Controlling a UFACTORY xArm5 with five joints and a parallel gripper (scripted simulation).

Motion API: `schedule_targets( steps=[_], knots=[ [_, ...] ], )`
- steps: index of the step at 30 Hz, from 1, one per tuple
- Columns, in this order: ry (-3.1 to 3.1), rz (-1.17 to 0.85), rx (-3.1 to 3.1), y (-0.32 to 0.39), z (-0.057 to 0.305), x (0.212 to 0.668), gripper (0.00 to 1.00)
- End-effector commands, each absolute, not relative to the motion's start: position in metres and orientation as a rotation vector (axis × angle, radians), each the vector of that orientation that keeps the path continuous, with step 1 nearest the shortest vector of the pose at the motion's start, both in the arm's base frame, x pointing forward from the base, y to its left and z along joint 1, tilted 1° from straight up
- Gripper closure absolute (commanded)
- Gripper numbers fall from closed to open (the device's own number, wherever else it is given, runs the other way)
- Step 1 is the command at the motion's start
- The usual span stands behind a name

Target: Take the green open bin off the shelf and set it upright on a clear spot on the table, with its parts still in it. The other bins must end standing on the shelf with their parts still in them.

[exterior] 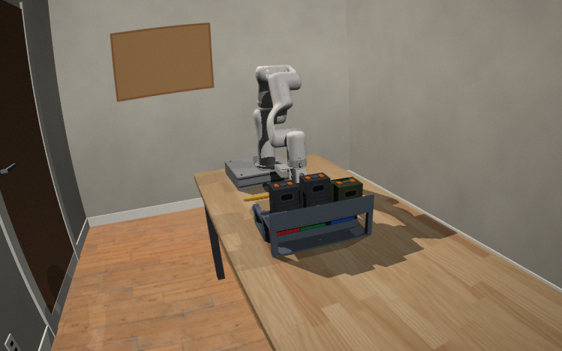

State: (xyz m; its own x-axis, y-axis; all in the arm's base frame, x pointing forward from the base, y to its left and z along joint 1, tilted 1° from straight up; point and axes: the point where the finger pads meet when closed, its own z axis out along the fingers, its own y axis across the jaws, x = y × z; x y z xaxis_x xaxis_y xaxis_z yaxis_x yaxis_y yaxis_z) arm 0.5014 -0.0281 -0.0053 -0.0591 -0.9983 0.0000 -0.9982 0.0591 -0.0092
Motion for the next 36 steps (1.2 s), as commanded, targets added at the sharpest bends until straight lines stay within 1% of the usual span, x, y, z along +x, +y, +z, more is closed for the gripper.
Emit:
schedule_targets(
  steps=[1,36],
  knots=[
    [2.277,-0.012,-2.146,-0.028,-0.004,0.494,1.0],
    [2.277,-0.011,-2.146,-0.025,-0.005,0.444,1.0]
  ],
)
